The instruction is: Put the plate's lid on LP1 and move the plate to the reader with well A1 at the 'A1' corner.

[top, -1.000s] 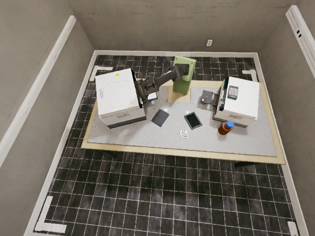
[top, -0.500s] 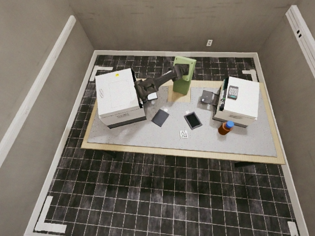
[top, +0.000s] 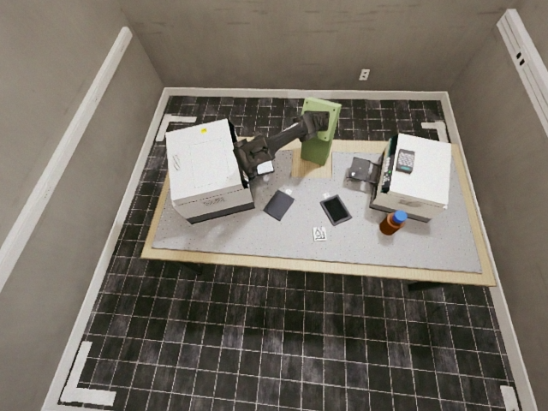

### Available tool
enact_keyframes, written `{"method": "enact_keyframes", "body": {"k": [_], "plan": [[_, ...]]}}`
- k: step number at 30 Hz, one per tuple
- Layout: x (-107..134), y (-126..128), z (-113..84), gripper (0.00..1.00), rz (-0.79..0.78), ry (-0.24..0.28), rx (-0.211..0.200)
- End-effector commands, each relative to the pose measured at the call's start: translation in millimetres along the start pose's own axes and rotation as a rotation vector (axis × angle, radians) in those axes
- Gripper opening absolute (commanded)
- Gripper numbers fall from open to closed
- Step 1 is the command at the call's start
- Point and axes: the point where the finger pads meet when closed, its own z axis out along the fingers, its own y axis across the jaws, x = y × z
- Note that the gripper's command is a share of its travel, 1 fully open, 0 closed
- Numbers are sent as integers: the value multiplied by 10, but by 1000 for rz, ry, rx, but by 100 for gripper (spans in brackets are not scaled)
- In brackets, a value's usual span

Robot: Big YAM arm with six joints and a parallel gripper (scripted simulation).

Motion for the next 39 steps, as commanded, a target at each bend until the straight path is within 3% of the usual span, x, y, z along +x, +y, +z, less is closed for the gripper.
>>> {"method": "enact_keyframes", "body": {"k": [1, 39], "plan": [[23, 11, 61, 86, -7, 4, 1], [29, 38, 133, 86, -14, 6, 8]]}}
